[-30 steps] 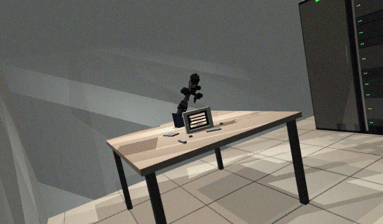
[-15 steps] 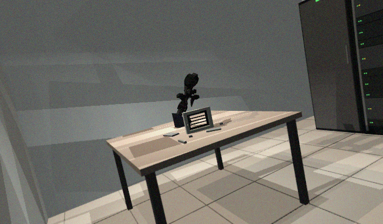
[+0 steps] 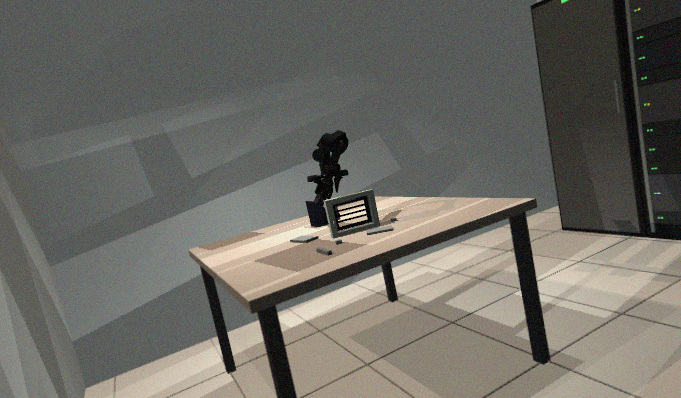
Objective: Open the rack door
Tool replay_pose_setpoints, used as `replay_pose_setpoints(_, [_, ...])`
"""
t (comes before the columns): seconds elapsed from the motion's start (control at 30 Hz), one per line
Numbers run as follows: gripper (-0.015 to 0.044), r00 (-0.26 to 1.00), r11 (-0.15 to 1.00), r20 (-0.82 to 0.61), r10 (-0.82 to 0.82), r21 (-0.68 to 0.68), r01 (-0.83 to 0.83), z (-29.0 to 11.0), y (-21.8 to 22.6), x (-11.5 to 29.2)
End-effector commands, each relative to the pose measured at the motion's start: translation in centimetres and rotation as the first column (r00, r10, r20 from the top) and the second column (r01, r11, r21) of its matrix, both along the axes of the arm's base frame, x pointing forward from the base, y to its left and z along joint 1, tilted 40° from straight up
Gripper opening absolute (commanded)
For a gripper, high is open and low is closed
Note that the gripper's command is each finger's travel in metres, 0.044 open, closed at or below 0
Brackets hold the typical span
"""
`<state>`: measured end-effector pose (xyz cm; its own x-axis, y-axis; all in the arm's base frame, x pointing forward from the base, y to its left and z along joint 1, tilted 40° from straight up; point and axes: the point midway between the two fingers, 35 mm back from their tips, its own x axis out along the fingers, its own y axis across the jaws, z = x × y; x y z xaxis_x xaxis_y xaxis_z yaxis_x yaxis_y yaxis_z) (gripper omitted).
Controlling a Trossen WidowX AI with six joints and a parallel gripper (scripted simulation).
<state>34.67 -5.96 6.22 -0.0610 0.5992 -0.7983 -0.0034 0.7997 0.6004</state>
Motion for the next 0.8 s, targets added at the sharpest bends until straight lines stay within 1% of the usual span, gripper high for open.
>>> replay_pose_setpoints(0.0, [0.0281,0.999,0.999,-0.033,-0.004,0.042,0.005,-0.2,-0.1,-0.1])
replay_pose_setpoints(0.77, [0.0281,0.999,0.999,-0.032,-0.004,0.042,0.005,-2.7,1.8,-0.2])
